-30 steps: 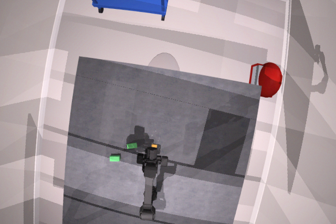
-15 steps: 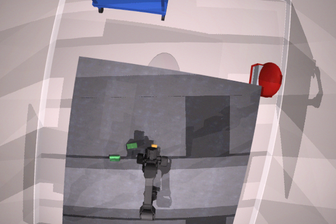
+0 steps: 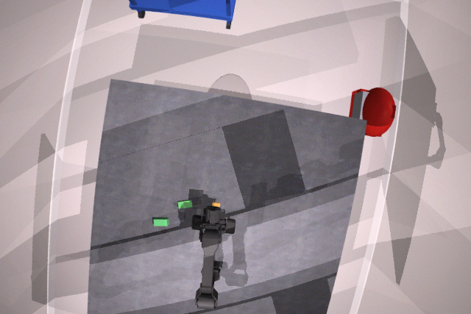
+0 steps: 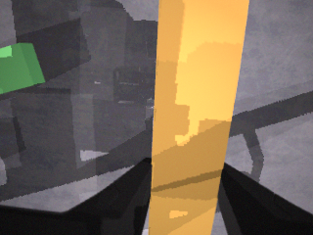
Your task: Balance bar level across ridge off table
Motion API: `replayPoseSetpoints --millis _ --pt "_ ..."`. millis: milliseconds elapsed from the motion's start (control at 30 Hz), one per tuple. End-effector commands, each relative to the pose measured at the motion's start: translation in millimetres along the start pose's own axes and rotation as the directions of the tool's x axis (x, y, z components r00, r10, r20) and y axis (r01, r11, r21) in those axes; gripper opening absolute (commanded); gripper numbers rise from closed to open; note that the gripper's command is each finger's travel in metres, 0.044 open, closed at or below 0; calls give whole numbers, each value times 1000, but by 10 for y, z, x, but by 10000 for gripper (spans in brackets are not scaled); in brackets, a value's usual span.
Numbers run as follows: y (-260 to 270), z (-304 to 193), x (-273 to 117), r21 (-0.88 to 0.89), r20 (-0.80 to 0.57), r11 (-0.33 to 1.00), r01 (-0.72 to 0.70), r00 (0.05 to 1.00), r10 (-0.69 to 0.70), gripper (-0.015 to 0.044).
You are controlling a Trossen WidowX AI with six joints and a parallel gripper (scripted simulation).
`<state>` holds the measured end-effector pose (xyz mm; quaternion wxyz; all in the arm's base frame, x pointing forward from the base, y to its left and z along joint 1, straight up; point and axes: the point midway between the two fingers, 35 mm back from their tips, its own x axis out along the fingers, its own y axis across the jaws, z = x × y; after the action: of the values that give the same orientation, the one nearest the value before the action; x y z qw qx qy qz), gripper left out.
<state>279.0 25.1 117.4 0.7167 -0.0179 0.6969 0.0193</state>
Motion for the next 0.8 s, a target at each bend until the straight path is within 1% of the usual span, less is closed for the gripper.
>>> replayPoseSetpoints --millis 0,533,733,767 --pt "0 0 0 0 0 1000 0 1000 0 0" --pt "0 0 0 0 0 1000 0 1000 0 0" --pt "0 0 0 0 0 1000 0 1000 0 157" --pt "0 0 0 0 0 1000 0 1000 0 167"
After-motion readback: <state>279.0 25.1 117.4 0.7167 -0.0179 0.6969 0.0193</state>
